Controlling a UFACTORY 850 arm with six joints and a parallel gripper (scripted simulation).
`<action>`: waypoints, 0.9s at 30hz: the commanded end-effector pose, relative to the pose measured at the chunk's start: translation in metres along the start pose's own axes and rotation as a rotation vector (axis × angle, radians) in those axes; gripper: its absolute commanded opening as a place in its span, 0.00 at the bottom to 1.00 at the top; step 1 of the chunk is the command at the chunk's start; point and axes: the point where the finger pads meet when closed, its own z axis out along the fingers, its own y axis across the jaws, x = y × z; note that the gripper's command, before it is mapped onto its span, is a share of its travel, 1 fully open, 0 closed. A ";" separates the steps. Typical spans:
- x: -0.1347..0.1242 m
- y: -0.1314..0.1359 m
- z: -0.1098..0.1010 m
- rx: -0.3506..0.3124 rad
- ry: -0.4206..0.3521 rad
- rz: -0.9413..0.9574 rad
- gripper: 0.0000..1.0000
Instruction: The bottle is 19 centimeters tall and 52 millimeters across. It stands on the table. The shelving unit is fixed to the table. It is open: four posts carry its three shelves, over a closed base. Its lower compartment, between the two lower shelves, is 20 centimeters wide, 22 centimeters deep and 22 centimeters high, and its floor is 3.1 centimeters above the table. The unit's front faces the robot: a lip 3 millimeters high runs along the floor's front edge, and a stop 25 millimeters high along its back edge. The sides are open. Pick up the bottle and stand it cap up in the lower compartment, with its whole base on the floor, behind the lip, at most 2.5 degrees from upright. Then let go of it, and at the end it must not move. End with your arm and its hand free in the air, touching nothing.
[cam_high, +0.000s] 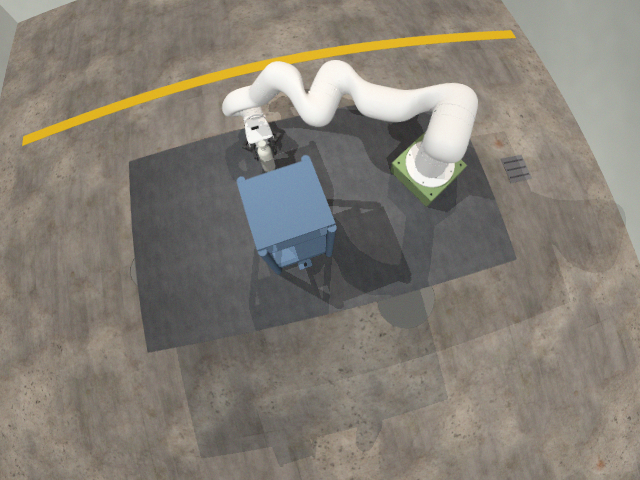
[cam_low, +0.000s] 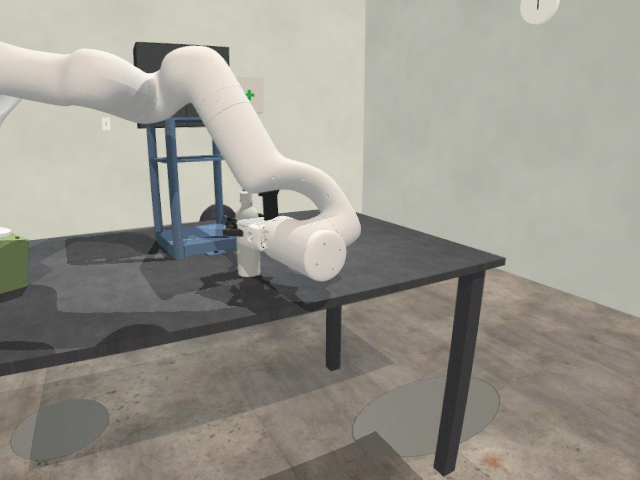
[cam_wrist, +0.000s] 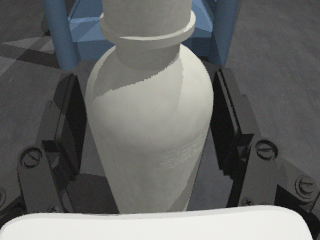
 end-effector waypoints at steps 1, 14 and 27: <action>-0.003 0.001 -0.001 0.001 -0.001 -0.002 0.73; -0.013 0.001 -0.001 0.001 -0.001 -0.002 0.73; -0.016 0.001 -0.001 0.001 -0.001 -0.002 0.73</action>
